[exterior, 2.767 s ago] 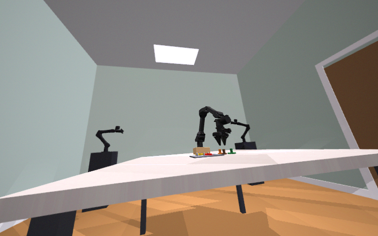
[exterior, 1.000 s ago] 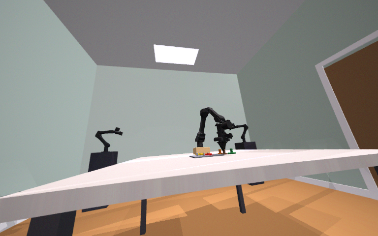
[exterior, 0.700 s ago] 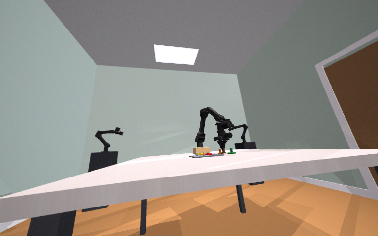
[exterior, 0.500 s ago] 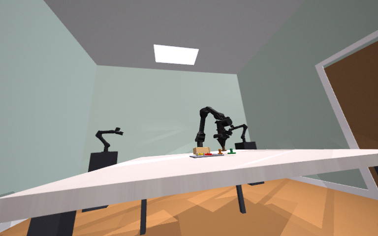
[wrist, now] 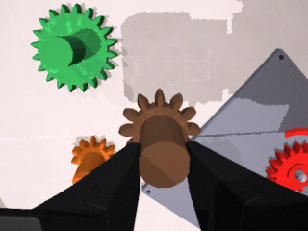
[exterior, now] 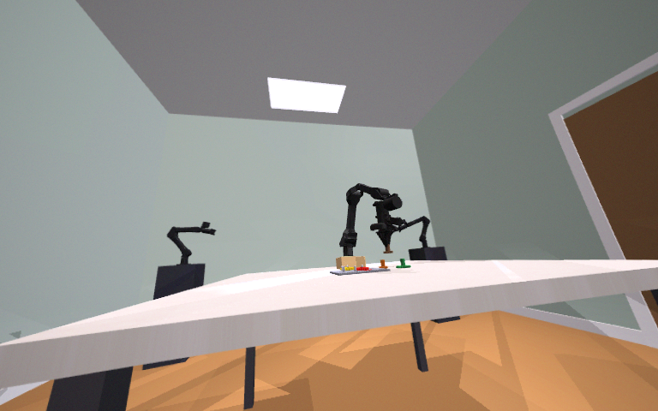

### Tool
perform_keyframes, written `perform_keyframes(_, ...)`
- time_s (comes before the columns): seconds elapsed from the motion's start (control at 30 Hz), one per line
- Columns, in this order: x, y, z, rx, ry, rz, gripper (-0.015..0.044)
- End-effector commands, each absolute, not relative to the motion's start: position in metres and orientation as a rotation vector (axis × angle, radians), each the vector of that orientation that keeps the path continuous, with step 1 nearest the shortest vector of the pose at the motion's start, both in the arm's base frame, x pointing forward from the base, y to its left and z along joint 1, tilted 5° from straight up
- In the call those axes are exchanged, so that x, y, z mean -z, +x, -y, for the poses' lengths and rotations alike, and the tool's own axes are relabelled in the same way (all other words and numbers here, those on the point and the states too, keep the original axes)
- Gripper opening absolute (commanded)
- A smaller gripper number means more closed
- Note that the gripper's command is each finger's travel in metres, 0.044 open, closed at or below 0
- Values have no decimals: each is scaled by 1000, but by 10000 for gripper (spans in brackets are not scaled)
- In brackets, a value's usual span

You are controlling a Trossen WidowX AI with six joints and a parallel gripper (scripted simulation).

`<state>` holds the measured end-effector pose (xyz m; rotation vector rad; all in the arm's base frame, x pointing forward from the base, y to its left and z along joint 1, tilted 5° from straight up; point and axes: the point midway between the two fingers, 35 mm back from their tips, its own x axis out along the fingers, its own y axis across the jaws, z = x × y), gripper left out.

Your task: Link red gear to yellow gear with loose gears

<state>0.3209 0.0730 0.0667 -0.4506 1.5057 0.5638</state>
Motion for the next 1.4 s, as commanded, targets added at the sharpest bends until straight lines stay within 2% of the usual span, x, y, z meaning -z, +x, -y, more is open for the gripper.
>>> perform_keyframes(0.0,-81,322,-71,-565,-453,-1497,0)
perform_keyframes(0.7,-141,311,-62,-563,-452,-1500,0)
perform_keyframes(1.37,-120,333,-24,-555,-455,-1498,0)
